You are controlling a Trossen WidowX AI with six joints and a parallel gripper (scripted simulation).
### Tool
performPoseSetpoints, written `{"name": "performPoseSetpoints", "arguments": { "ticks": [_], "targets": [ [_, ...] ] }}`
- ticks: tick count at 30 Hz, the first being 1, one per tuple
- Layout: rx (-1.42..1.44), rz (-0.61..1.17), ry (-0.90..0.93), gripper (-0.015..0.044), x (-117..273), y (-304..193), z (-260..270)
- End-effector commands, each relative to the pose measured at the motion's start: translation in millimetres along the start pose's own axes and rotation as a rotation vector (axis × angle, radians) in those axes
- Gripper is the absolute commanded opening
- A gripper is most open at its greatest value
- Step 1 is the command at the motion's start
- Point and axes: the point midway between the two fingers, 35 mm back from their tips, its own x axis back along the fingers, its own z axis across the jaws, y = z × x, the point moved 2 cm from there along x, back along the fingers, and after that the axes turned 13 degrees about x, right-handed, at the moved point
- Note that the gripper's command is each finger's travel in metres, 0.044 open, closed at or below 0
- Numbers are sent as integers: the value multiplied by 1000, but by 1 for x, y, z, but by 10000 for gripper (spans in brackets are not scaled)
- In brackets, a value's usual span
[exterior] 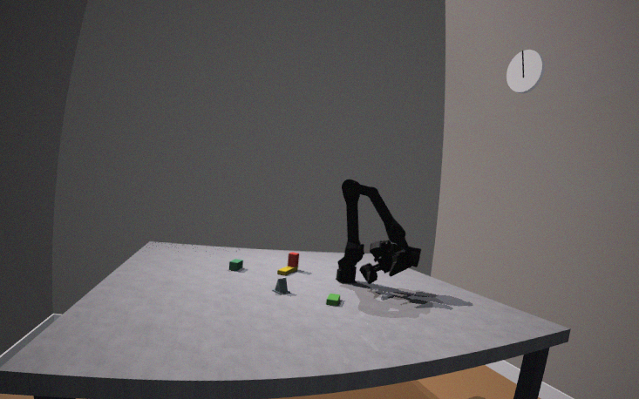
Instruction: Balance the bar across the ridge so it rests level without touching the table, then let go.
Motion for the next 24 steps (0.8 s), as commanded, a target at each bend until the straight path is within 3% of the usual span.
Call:
{"name": "performPoseSetpoints", "arguments": {
  "ticks": [1,4,24],
  "targets": [
    [1,0,-1,374,0,0,0],
    [11,8,-22,315,-3,1,-2],
    [200,81,-278,315,-35,22,-20]
  ]
}}
